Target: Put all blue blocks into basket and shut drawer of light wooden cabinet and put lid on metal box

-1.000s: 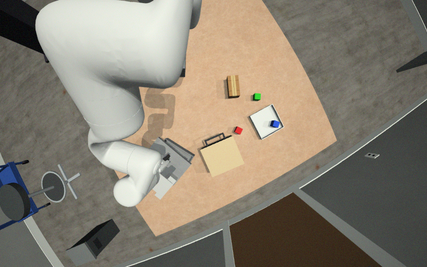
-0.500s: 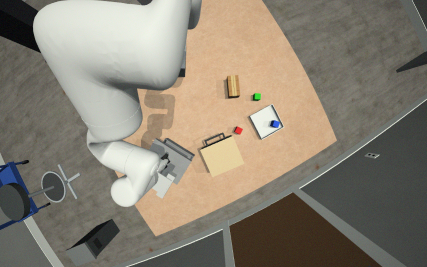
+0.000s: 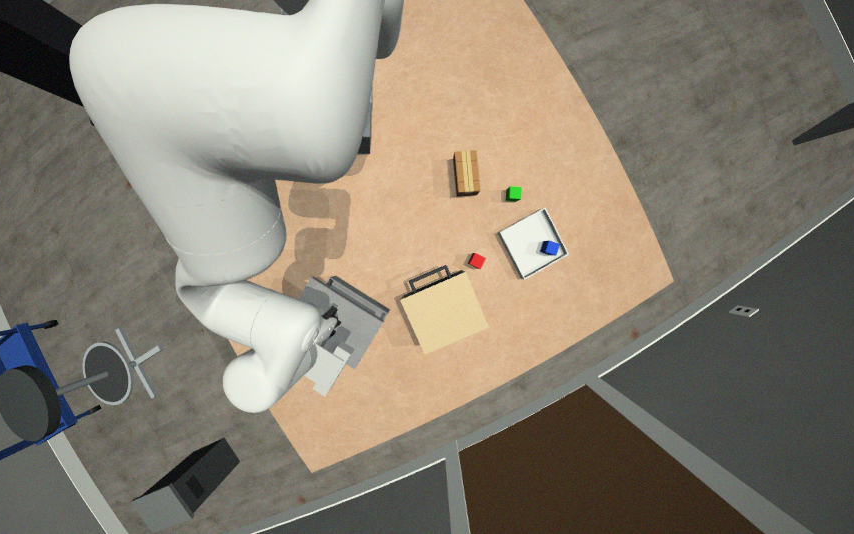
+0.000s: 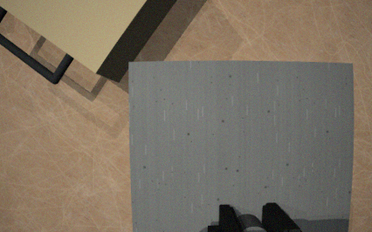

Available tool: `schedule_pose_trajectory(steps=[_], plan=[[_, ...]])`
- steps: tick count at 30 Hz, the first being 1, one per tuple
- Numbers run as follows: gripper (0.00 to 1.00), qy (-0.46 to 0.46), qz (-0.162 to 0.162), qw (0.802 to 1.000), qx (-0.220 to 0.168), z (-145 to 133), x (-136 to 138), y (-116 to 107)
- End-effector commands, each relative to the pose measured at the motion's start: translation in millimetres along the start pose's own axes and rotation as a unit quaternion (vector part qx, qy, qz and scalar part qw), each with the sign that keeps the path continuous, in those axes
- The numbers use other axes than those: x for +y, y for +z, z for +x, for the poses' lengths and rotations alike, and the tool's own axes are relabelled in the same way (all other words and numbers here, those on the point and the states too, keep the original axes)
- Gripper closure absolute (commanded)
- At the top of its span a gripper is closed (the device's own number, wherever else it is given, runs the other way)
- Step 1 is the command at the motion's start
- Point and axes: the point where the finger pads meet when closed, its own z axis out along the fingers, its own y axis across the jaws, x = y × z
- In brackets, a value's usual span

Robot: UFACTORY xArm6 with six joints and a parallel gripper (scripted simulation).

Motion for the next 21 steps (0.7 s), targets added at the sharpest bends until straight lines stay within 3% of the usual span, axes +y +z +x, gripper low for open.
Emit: schedule_pose_trajectory(steps=[1,21], plan=[[1.00,0.000,-0.002,1.000,0.001,1,1,2],[1.00,0.000,-0.002,1.000,0.001,1,2,33]])
